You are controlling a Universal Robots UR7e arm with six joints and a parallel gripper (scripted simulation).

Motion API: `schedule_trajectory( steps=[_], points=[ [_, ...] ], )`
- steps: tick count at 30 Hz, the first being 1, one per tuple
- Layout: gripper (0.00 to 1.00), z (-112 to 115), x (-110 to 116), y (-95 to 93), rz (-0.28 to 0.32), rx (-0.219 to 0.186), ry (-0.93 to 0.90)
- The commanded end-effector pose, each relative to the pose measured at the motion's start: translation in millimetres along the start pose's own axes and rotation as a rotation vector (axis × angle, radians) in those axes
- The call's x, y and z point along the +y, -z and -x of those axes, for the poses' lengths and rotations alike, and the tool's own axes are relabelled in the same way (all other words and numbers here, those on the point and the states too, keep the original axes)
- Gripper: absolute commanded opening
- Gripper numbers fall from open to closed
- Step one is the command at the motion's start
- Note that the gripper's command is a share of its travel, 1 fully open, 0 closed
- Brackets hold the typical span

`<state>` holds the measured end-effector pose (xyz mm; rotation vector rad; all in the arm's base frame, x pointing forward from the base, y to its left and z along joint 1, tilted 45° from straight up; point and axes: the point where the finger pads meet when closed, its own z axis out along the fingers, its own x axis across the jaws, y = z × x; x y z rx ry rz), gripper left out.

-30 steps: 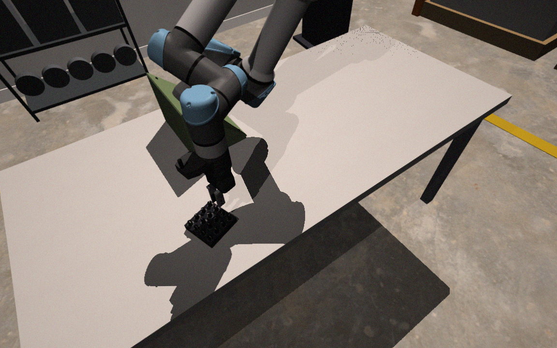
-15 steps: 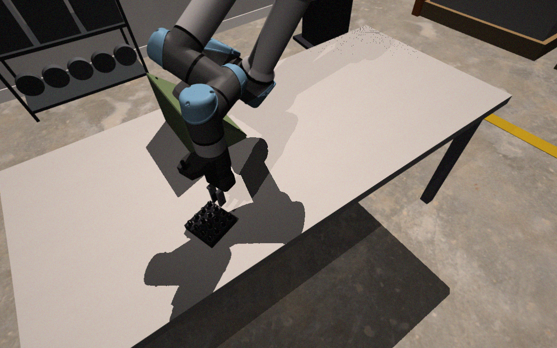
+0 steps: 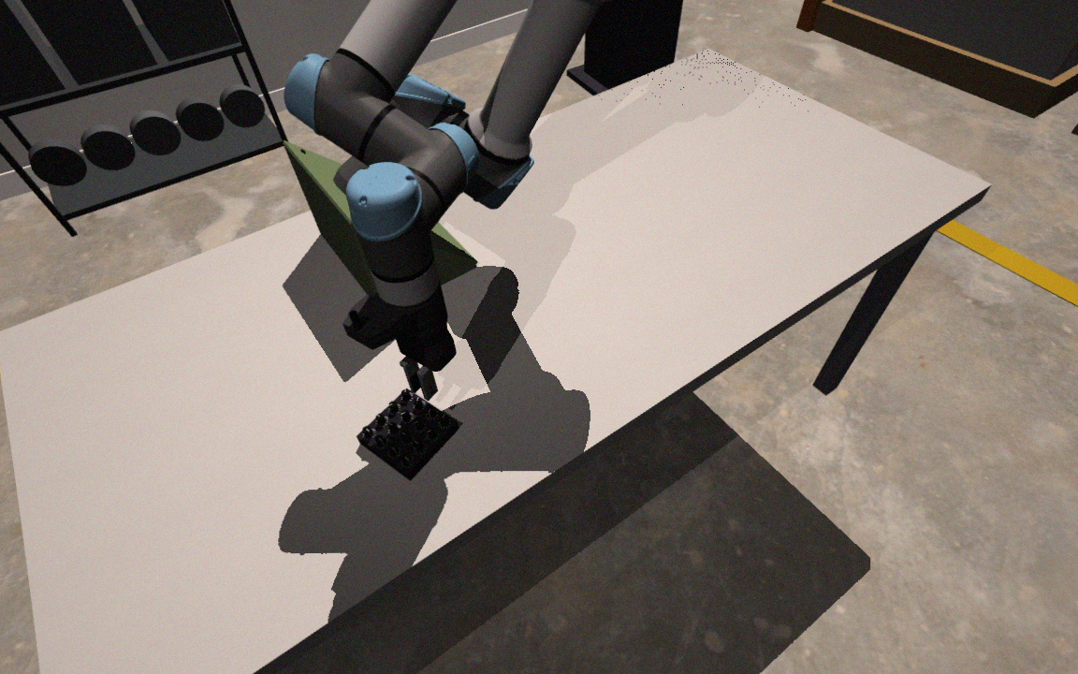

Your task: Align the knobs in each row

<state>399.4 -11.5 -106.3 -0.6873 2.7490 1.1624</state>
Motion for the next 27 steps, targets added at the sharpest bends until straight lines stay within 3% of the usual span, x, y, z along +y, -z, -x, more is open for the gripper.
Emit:
schedule_trajectory(
  steps=[1,27],
  points=[
    [0.46,-1.2,0.5,0.0,0.001,-0.001,-0.002],
    [0.46,-1.6,1.1,-2.8,0.003,0.0,-0.003]
  ],
)
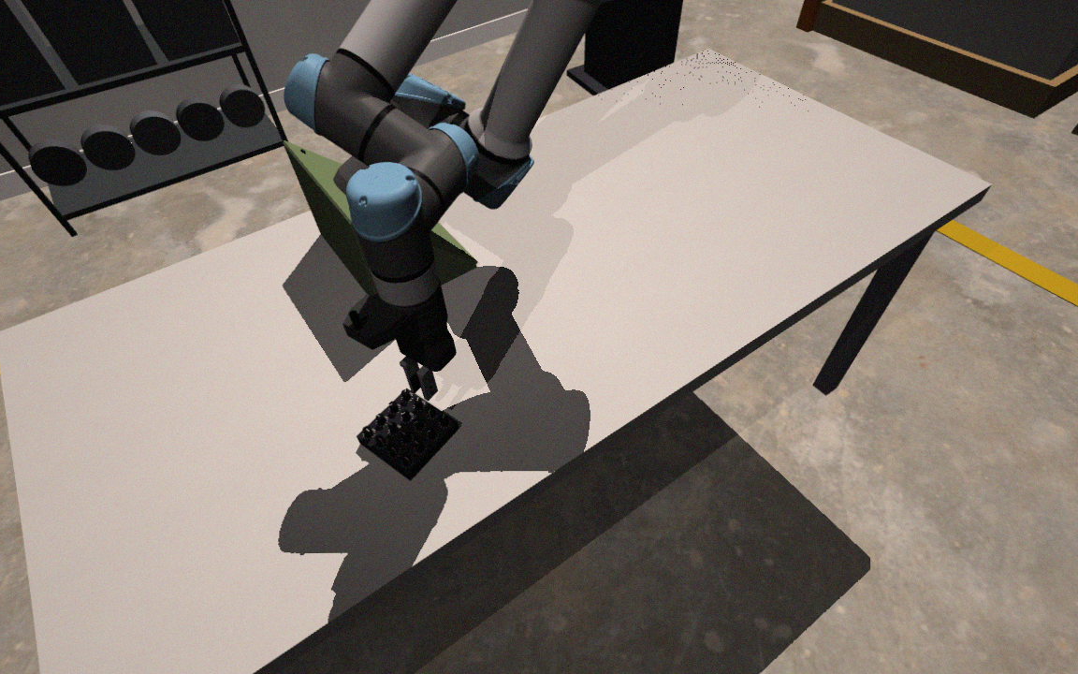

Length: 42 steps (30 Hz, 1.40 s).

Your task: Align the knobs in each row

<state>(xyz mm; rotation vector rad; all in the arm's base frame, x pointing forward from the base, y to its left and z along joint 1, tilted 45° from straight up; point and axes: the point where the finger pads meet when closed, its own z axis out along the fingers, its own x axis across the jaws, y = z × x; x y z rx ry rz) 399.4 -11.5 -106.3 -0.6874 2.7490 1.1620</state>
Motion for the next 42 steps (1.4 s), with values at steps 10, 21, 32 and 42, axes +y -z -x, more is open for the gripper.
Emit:
schedule_trajectory(
  steps=[10,21,32,42],
  points=[
    [0.46,-1,2,-9.0,0.005,0.001,-0.002],
    [0.46,-2,2,-22.2,0.005,0.001,-0.002],
    [0.46,-2,2,-34.0,0.005,0.001,-0.002],
    [0.46,-2,2,-41.7,0.005,0.001,-0.002]
  ],
)
